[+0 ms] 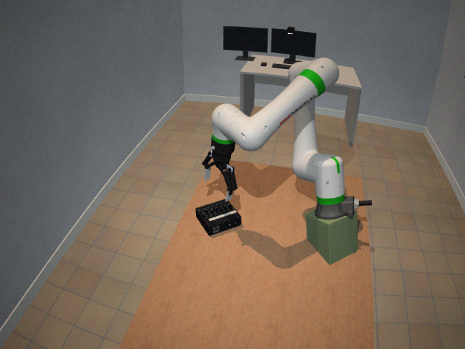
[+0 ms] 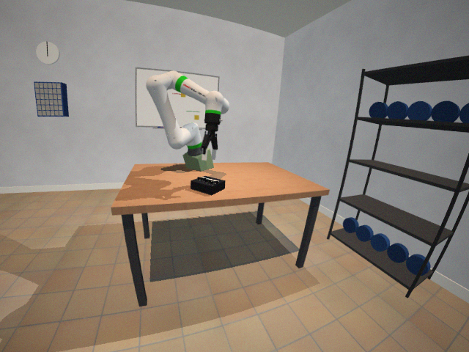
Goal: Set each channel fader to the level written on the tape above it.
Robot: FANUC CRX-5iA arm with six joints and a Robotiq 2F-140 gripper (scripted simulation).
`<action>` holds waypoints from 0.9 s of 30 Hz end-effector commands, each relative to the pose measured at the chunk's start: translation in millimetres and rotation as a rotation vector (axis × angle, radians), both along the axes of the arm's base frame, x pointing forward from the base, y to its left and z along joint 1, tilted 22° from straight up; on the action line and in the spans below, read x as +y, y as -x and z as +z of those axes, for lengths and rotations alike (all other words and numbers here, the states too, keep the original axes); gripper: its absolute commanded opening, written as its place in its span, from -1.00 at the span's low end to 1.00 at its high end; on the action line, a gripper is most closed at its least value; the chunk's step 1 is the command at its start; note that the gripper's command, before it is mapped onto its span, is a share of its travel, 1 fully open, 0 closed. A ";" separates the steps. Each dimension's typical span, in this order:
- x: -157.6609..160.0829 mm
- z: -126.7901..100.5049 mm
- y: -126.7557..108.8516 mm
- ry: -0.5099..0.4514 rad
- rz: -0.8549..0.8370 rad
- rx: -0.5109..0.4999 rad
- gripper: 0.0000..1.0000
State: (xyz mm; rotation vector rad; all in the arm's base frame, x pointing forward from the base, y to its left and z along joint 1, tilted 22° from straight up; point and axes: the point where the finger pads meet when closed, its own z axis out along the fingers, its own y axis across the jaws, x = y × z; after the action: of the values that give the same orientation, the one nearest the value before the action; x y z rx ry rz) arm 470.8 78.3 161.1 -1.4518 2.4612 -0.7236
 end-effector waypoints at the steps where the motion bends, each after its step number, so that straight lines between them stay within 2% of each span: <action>1: 0.1 0.7 -0.4 0.066 0.234 0.137 1.00; 10: -2.1 0.6 -2.9 0.136 0.486 0.301 1.00; 13: -5.6 0.4 -6.9 0.105 0.386 0.267 1.00; 15: -5.6 0.4 -6.9 0.105 0.386 0.267 1.00; 20: -15.9 0.0 -18.4 0.023 0.122 0.170 1.00; 27: -37.8 -1.1 -41.2 -0.068 -0.121 0.077 1.00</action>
State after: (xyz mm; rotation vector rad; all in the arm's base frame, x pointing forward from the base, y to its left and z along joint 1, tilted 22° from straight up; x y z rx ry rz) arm 494.0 55.5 160.6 -1.6686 2.4950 -0.6029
